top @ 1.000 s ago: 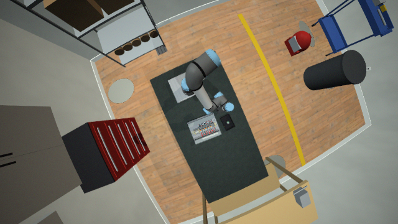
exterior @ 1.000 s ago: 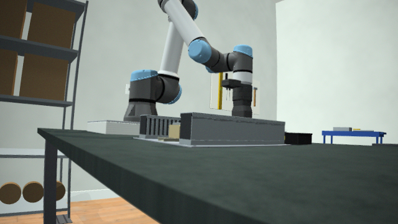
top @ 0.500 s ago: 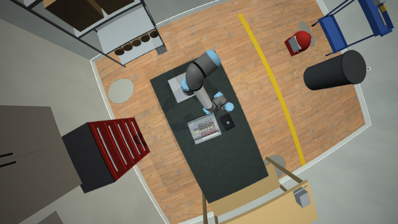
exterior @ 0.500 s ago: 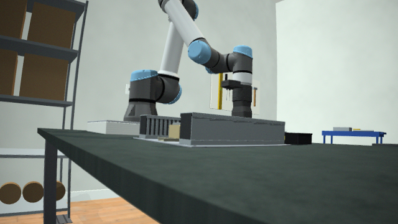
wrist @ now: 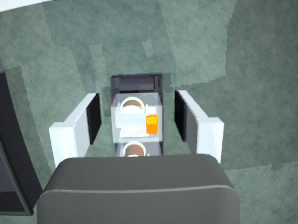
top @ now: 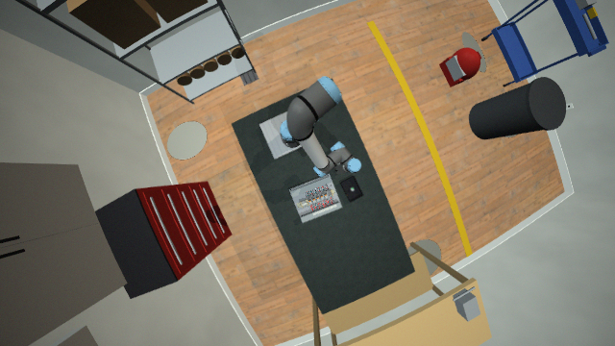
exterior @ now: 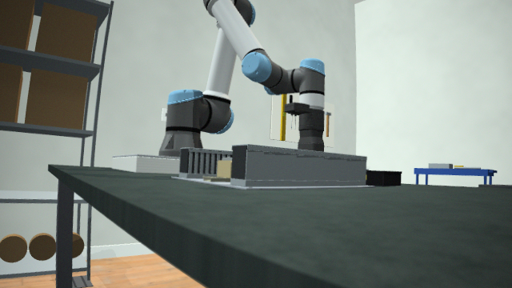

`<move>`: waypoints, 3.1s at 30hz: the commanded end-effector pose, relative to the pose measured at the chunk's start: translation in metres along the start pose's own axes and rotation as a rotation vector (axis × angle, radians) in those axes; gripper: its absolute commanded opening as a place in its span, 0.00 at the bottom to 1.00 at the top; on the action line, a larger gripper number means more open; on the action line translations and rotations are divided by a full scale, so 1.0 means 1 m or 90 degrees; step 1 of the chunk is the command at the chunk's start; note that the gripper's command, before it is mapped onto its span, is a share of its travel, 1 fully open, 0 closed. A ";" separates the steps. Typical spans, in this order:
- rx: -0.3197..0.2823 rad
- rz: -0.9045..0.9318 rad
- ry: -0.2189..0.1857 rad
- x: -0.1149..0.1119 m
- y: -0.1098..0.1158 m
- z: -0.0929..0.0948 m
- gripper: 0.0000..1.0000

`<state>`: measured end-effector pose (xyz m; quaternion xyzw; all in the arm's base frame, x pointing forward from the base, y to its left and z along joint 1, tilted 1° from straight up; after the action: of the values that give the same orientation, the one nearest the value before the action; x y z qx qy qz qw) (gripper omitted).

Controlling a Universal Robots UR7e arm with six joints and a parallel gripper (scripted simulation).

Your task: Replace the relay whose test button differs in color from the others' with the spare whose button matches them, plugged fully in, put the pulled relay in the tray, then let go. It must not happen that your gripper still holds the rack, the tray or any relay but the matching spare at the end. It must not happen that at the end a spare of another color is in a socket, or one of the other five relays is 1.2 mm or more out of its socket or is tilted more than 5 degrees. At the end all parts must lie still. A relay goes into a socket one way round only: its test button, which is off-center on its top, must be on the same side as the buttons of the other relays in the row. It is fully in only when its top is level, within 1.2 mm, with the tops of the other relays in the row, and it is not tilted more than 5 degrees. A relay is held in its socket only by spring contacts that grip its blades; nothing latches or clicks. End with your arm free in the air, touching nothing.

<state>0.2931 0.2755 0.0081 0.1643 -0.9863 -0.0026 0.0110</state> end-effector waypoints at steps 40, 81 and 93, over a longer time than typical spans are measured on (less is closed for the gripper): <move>-0.001 -0.001 0.000 0.001 0.002 -0.002 1.00; -0.001 -0.001 0.000 -0.001 0.002 -0.004 1.00; 0.000 0.001 0.002 0.000 0.001 -0.003 0.00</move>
<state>0.2928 0.2759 0.0104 0.1639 -0.9864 -0.0018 0.0135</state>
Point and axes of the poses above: the point where the finger pads meet when closed, its own z axis out along the fingers, its own x axis across the jaws, y = z × x, the point moved 3 cm from there along -z, back along the fingers, and after that the axes turned 13 degrees about -z, right-handed, at the moved point
